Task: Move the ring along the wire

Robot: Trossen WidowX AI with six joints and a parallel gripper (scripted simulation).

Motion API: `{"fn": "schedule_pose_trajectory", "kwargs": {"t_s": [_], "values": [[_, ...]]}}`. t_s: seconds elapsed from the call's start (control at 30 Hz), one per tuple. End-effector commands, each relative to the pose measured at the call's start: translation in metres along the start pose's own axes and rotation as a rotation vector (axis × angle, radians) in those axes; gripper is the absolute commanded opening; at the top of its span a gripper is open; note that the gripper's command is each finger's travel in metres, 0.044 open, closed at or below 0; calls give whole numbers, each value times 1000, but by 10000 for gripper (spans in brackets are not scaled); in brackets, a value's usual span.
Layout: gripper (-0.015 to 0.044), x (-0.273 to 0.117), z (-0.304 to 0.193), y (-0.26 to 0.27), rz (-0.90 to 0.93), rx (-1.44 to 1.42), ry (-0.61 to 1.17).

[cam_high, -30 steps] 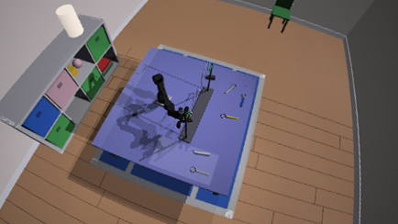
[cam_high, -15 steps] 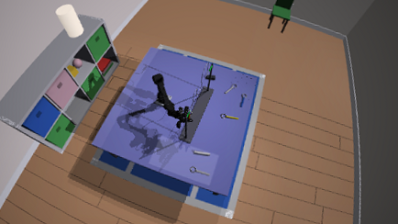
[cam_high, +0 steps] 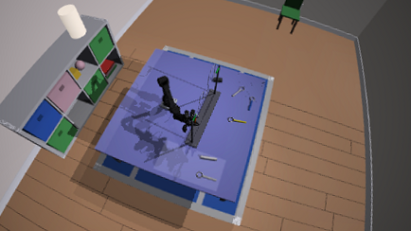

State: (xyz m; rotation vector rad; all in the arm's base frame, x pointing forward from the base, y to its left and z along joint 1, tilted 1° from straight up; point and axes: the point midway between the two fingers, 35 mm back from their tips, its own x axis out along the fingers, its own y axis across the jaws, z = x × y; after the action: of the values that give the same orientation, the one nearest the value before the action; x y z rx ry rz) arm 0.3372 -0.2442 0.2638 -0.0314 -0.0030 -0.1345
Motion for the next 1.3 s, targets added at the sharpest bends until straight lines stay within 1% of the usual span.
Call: {"fn": "schedule_pose_trajectory", "kwargs": {"t_s": [0.0,0.83,1.27], "values": [[-150,0,0,3,-2,4,1],[-150,0,0,31,-2,26,2],[-150,0,1,55,-3,124,3]]}}
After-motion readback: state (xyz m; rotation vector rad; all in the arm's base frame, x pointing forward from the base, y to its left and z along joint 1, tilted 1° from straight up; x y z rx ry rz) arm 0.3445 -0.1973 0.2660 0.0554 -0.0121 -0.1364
